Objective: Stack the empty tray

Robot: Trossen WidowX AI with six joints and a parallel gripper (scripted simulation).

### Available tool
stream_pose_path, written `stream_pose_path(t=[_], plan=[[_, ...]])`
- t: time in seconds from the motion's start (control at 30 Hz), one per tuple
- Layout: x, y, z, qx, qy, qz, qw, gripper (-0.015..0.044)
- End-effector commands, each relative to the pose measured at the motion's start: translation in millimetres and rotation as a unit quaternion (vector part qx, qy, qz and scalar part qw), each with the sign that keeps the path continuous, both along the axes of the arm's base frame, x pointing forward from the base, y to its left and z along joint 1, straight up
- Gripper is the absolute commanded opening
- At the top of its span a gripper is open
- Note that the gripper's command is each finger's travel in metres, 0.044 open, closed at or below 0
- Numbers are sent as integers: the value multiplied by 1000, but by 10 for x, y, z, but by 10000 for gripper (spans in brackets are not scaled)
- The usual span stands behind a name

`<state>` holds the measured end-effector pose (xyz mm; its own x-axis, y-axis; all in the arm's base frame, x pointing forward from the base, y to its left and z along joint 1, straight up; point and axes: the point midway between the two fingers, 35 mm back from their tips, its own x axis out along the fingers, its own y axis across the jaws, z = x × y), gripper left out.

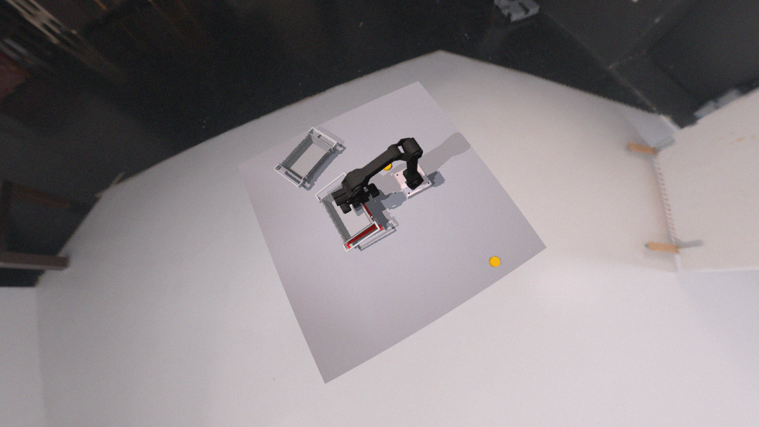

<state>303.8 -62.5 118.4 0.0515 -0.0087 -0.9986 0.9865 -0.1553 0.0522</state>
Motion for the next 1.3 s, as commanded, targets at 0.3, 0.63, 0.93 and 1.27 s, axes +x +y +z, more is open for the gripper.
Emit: stream_pose_path(t=[0.3,0.63,0.93,1.27], plan=[[-68,6,-119,1,9,-1,1000,0],[-75,6,-130,1,10,-1,1000,0],[-75,6,-130,1,10,-1,1000,0],[-75,6,-130,1,10,-1,1000,0]])
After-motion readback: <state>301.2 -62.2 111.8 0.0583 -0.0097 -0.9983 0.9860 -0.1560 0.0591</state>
